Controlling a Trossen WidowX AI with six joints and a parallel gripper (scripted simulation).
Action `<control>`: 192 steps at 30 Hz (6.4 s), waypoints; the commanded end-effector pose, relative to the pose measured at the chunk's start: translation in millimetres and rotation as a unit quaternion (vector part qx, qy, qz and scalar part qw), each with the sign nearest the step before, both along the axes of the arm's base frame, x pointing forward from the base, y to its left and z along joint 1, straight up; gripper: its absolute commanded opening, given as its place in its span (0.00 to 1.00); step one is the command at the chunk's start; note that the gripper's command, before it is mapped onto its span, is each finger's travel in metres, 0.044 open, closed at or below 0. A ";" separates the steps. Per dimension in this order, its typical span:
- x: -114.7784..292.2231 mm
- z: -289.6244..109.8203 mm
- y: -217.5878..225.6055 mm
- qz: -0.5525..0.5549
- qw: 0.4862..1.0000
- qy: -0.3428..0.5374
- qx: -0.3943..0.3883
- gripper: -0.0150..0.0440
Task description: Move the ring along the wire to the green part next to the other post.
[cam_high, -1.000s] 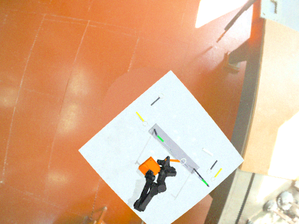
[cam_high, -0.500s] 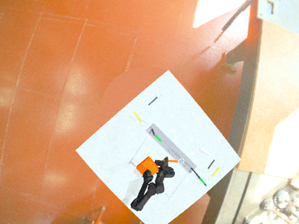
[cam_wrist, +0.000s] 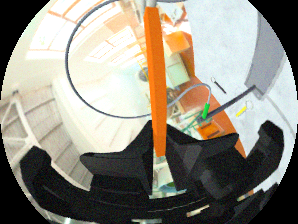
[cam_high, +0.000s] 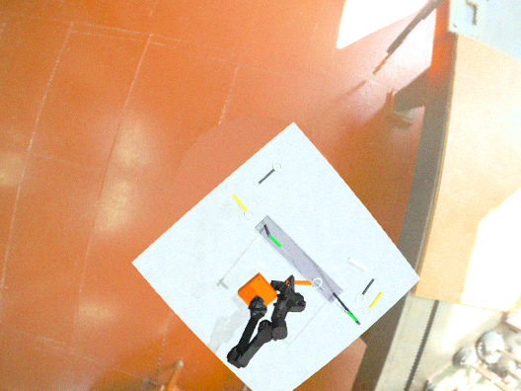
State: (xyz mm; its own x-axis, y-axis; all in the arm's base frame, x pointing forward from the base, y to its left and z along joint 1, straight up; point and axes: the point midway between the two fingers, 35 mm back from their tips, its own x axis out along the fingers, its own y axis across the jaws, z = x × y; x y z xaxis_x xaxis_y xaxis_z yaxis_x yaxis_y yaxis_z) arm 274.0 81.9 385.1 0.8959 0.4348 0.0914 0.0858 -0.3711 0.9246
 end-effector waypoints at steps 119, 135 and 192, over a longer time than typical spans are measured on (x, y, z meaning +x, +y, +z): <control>-1.1 0.4 1.2 0.002 0.983 0.002 -0.184 0.00; -1.0 -1.1 1.4 0.002 0.978 0.003 -0.210 0.00; -0.8 -7.3 1.2 0.000 0.952 0.009 -0.305 0.00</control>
State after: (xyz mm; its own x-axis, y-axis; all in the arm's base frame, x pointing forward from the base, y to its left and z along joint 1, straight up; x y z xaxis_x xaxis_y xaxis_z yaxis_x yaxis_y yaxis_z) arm 273.6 83.9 372.8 0.8901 0.4096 -0.1997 0.1159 0.2202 0.9685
